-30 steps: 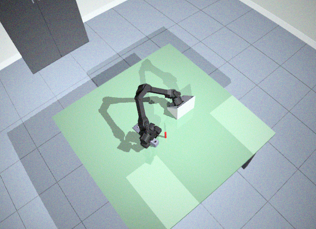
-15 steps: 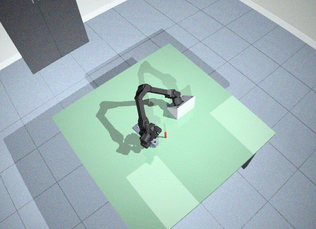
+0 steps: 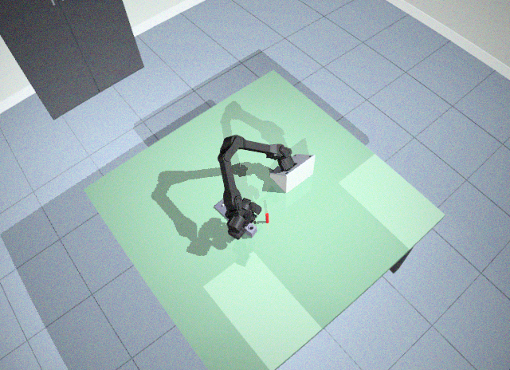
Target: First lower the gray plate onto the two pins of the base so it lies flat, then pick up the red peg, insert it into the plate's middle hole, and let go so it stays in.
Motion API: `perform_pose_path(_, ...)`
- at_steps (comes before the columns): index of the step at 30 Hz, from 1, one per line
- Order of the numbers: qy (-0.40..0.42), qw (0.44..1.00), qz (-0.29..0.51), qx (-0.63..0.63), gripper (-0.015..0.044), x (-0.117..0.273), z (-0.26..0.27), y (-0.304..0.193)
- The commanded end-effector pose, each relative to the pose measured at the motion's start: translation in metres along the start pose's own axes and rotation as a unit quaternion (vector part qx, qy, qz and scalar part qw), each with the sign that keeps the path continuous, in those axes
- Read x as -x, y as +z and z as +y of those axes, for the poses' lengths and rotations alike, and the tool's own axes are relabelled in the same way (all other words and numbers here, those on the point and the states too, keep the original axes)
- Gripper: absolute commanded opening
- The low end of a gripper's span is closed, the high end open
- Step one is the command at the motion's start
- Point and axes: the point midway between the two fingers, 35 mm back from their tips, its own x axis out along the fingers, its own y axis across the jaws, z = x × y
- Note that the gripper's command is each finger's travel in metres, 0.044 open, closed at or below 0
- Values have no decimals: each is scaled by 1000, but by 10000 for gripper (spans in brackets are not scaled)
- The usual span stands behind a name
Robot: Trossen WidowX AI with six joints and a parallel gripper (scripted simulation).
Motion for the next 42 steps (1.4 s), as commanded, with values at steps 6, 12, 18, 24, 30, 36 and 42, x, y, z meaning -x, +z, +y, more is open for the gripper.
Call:
perform_pose_path(6,6,1000,5,-6,0,29,6,-2)
perform_pose_path(12,6,1000,6,-6,0,47,7,-3)
perform_pose_path(18,6,1000,7,-6,0,66,6,-4)
perform_pose_path(24,6,1000,7,-6,0,84,4,-5)
perform_pose_path(30,5,1000,7,-6,0,103,1,-5)
perform_pose_path(36,5,1000,6,-6,0,122,-4,-6)
perform_pose_path(42,5,1000,6,-7,0,126,-5,-4)
